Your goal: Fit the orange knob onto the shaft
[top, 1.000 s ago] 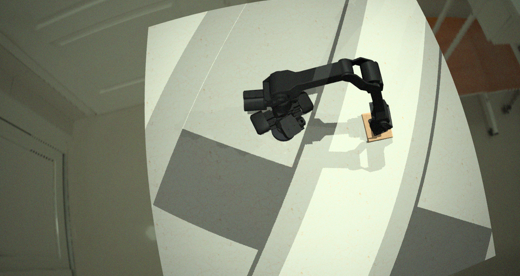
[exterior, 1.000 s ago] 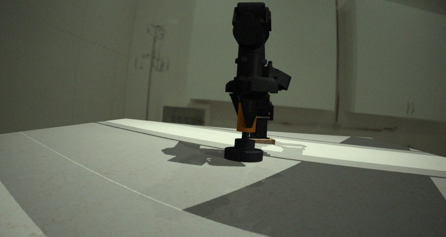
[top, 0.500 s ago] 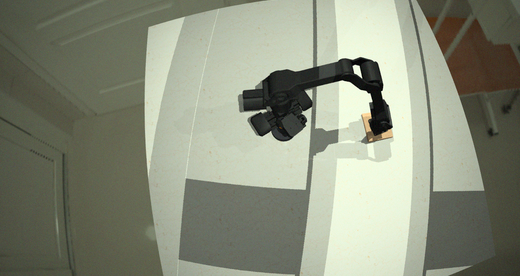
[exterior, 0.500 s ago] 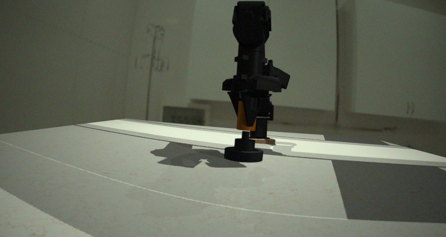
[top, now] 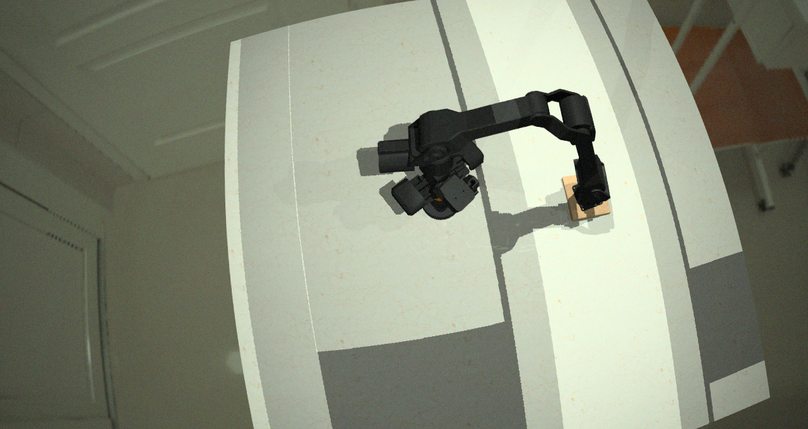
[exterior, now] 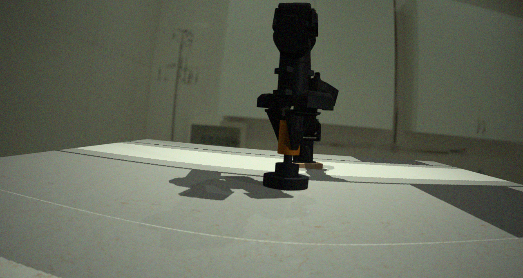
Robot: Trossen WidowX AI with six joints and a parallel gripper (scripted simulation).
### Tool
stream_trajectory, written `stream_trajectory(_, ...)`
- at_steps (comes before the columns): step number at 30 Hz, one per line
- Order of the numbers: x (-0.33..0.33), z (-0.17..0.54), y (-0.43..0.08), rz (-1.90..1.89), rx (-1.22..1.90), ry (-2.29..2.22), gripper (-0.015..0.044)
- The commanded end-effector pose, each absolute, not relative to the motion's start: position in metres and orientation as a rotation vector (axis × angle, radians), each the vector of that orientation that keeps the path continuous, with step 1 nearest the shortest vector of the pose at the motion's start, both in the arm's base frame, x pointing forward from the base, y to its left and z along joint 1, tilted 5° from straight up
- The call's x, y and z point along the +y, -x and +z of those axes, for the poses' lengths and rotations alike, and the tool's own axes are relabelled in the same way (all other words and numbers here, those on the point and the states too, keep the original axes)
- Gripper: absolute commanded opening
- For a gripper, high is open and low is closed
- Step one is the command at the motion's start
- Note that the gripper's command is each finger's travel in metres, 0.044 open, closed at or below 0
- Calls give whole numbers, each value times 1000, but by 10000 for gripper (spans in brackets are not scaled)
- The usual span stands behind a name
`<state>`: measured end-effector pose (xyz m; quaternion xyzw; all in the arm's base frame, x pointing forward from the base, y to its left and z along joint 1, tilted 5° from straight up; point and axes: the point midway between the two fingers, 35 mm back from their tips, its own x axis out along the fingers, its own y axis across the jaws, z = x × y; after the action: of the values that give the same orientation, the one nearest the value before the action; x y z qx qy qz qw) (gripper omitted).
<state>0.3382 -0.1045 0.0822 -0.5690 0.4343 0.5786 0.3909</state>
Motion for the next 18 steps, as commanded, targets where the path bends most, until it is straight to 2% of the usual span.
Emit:
stream_trajectory(1,-105,82,-339,1473,1100,1452,0)
stream_trajectory(18,-105,85,-340,1473,1100,1452,0)
